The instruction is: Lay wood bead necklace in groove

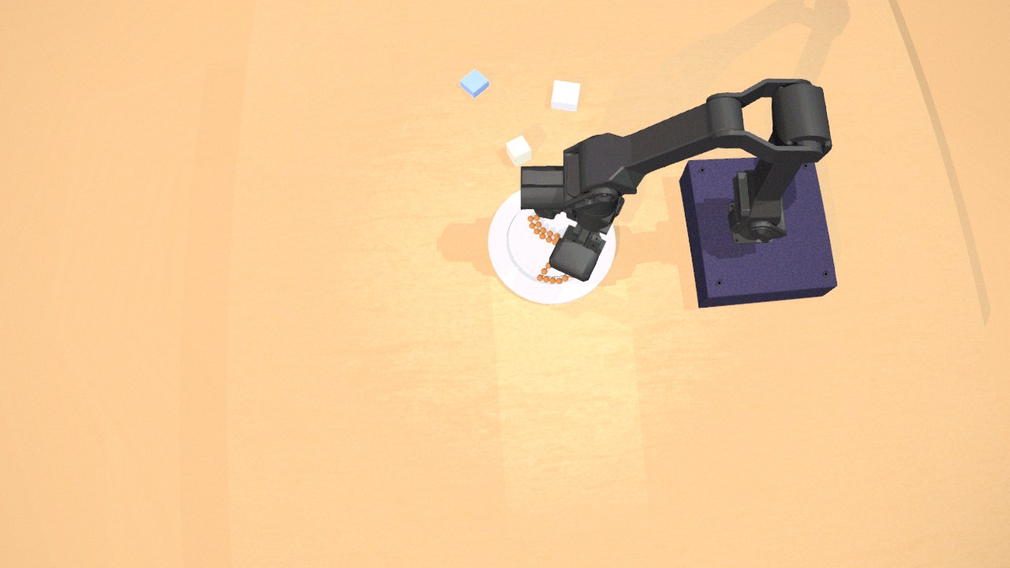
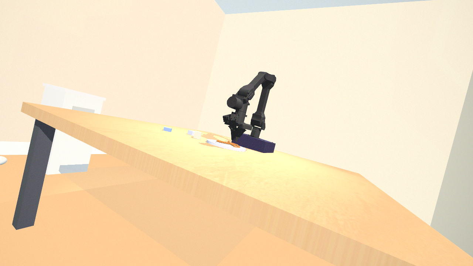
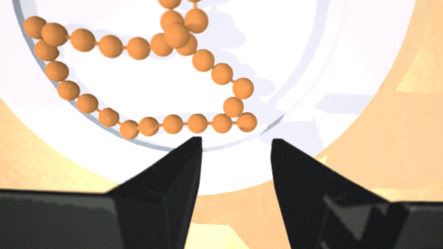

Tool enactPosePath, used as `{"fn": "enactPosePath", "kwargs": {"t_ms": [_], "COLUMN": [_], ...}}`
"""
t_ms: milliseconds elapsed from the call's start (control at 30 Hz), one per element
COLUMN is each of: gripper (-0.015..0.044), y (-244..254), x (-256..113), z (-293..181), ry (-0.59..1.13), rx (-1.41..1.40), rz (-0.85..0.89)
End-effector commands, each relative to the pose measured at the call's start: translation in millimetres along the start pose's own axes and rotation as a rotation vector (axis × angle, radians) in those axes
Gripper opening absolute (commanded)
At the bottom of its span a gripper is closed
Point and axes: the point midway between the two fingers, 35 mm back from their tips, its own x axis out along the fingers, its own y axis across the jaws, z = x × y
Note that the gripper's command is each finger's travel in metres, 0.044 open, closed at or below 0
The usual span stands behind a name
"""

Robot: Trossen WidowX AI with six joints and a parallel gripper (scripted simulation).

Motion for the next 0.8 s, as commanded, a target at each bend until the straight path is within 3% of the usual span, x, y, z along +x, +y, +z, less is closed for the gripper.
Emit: {"fn": "enactPosePath", "kwargs": {"t_ms": [0, 500, 767], "gripper": [0.0120, 0.0120, 0.0120], "y": [24, 42, 43], "x": [-13, -20, -21], "z": [3, 0, 0], "ry": [-0.016, -0.018, -0.018], "rx": [-0.920, -1.754, -1.794], "rz": [0.001, -0.004, -0.004]}}
